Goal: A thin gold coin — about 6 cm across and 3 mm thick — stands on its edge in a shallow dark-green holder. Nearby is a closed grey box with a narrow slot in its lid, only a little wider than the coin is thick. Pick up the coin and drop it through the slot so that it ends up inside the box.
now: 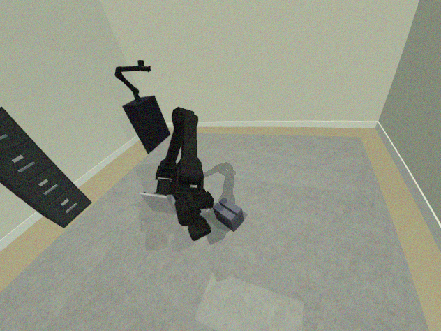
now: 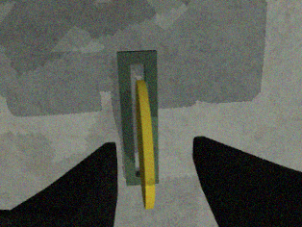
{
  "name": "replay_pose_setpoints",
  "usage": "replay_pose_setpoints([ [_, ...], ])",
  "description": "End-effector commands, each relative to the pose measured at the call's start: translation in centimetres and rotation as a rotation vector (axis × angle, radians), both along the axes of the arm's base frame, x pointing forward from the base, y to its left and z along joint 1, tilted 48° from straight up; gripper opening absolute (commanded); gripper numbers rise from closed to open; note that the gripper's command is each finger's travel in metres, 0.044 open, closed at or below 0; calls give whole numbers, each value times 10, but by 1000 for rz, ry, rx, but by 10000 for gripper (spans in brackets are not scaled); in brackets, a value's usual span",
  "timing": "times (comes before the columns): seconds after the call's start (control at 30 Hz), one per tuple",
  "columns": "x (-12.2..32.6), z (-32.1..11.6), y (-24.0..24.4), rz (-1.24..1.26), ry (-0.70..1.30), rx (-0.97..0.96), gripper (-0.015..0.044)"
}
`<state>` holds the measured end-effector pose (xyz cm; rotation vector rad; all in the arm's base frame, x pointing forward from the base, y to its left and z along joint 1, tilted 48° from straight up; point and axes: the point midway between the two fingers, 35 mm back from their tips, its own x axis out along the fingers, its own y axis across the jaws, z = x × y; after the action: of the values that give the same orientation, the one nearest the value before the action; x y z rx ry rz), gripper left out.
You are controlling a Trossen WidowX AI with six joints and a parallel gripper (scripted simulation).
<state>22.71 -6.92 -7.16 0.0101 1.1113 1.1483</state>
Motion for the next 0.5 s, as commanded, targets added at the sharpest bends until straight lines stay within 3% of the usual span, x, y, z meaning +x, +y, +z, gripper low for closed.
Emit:
replay_pose_setpoints([
  [0.0,-2,-4,8,-3,7,7,161],
  [0.4,-4,-15,20,2,2,10,161],
  [0.47,-4,-15,20,2,2,10,108],
])
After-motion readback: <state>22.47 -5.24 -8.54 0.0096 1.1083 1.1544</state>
